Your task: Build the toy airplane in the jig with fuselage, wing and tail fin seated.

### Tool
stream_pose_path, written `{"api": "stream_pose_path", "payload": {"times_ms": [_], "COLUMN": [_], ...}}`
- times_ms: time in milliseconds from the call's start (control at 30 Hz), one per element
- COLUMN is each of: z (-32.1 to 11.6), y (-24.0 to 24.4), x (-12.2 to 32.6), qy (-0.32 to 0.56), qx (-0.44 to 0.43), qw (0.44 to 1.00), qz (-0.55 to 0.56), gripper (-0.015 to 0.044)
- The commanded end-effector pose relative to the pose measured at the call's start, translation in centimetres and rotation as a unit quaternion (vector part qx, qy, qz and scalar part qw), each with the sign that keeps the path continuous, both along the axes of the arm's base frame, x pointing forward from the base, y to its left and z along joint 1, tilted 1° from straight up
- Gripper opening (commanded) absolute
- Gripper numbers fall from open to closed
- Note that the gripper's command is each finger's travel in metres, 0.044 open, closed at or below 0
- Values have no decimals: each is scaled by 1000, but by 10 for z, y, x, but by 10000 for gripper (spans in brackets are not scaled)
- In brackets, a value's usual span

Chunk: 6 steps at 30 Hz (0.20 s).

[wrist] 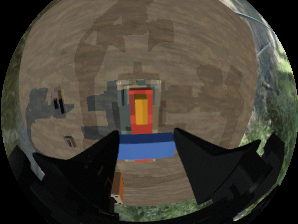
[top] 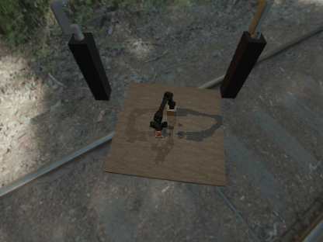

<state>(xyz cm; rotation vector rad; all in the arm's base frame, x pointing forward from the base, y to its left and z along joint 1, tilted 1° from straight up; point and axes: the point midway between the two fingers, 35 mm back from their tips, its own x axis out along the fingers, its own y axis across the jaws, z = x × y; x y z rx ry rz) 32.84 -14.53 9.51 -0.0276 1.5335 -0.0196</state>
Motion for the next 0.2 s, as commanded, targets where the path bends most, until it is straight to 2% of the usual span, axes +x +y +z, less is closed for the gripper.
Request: {"api": "stream_pose_path", "payload": {"times_ms": [0, 167], "z": [1, 1], "y": [0, 0], "x": [0, 0], "qy": [0, 0], "qx": [1, 1], "qw": [1000, 1000], "qz": [2, 2], "gripper": [260, 260]}}
